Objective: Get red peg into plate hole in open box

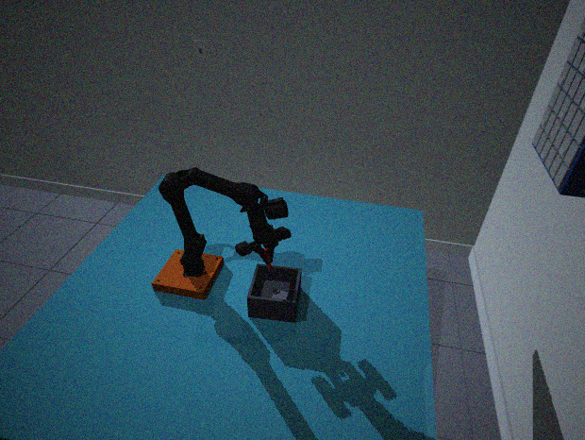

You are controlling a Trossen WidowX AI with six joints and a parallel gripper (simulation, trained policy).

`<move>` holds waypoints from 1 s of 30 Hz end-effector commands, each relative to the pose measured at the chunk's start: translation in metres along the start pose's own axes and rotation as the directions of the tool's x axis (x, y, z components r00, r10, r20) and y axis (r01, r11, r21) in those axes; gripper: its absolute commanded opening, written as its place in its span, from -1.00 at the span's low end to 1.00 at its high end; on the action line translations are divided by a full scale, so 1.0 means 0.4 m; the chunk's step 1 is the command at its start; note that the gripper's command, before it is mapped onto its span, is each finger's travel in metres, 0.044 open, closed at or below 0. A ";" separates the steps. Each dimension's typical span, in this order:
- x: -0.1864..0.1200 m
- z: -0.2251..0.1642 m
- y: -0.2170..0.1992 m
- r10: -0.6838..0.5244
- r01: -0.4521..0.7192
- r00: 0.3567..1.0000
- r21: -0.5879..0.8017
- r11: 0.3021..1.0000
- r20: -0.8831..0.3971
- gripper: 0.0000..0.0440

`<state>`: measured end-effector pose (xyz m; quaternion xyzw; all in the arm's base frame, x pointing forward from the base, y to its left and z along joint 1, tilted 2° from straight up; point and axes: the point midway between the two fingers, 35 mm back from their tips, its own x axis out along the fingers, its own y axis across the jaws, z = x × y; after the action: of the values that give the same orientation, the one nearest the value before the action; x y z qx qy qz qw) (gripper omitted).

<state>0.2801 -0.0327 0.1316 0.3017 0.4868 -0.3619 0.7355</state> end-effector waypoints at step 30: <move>0.188 0.106 -0.029 -0.073 0.075 0.993 0.023 0.997 -0.094 -0.39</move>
<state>0.3103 -0.0887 0.0775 0.3151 0.5200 -0.3840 0.6949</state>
